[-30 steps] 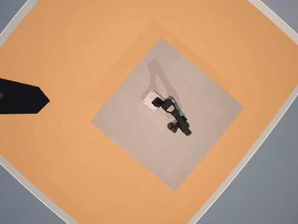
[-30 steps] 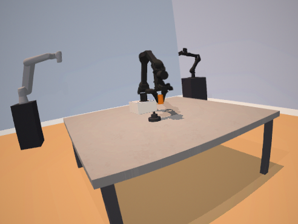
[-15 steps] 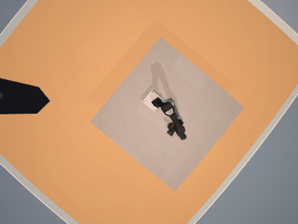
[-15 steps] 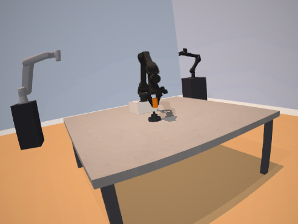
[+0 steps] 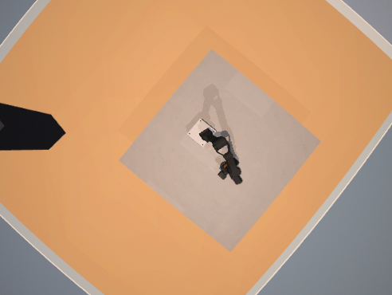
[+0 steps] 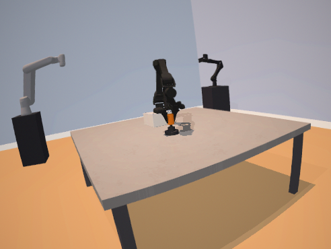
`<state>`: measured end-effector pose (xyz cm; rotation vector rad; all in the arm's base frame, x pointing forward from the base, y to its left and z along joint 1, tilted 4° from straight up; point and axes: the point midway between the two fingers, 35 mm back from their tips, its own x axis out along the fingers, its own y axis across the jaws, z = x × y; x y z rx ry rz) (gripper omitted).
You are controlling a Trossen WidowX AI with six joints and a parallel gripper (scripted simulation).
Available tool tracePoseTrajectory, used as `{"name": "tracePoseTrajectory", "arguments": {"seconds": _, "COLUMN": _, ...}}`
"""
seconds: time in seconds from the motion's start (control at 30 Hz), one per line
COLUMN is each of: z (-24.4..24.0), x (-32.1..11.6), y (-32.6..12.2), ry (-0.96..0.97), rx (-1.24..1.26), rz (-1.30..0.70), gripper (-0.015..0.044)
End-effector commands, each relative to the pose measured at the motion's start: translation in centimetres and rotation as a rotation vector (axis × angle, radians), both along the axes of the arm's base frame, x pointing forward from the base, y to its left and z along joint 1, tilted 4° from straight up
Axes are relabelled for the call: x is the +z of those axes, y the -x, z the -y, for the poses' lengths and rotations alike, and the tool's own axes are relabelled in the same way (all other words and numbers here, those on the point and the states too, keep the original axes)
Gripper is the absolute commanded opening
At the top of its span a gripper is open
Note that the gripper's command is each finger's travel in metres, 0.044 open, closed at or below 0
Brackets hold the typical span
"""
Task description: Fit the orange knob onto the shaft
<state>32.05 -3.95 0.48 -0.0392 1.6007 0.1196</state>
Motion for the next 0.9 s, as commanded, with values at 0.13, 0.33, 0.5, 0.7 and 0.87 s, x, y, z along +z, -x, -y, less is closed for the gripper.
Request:
{"name": "tracePoseTrajectory", "arguments": {"seconds": 0.13, "z": 0.17, "x": 0.26, "y": -0.33, "ry": 0.005, "rx": 0.000, "rz": 0.011, "gripper": 0.0000}}
{"name": "tracePoseTrajectory", "arguments": {"seconds": 0.33, "z": 0.26, "x": -0.01, "y": -0.36, "ry": 0.005, "rx": 0.000, "rz": 0.011, "gripper": 0.0000}}
{"name": "tracePoseTrajectory", "arguments": {"seconds": 0.5, "z": 0.19, "x": -0.16, "y": -0.24, "ry": 0.005, "rx": 0.000, "rz": 0.011, "gripper": 0.0000}}
{"name": "tracePoseTrajectory", "arguments": {"seconds": 0.7, "z": 0.13, "x": -0.16, "y": -0.11, "ry": 0.005, "rx": 0.000, "rz": 0.011, "gripper": 0.0000}}
{"name": "tracePoseTrajectory", "arguments": {"seconds": 0.87, "z": 0.08, "x": 0.08, "y": -0.05, "ry": 0.005, "rx": 0.000, "rz": 0.011, "gripper": 0.0000}}
